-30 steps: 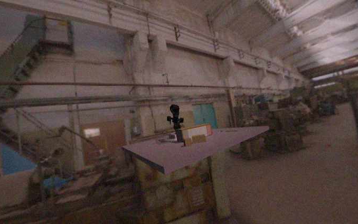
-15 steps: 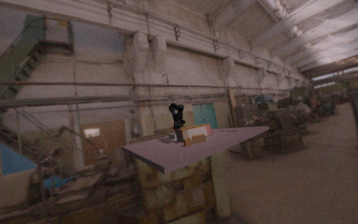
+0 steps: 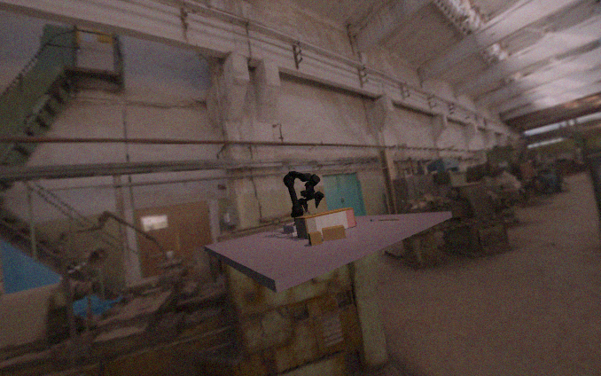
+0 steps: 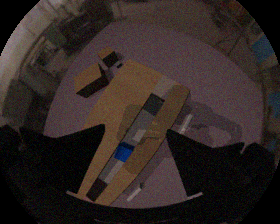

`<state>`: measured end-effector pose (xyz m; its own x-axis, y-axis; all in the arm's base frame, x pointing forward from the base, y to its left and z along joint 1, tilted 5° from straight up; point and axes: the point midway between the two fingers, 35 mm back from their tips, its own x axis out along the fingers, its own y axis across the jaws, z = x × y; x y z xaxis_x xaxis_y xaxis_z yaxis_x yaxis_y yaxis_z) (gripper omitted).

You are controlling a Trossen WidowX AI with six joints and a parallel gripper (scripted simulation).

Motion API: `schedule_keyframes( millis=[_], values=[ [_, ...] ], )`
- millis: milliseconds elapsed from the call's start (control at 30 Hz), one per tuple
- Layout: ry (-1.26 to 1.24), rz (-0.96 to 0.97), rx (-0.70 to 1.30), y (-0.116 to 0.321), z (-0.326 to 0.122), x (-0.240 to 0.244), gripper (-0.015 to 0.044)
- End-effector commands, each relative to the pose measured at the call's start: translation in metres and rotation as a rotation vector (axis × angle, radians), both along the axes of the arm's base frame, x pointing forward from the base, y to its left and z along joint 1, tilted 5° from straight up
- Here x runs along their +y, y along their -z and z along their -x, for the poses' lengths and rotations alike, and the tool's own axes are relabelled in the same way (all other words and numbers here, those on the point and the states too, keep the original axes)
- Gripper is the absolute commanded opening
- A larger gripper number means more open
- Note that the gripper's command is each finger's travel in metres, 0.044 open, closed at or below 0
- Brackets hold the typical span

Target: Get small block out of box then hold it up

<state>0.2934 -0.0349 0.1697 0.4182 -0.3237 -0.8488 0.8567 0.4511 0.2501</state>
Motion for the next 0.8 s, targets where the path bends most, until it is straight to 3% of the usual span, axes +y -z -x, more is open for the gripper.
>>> schedule_keyframes(
  millis=[0, 600, 767],
  values=[
    [-0.930, 0.324, 0.427, 0.002, 0.003, 0.053, 0.0400],
    [-2.402, 0.701, 1.018, 0.008, 0.032, 0.108, 0.0400],
    [-2.445, 0.708, 1.032, 0.008, 0.033, 0.109, 0.0400]
  ],
)
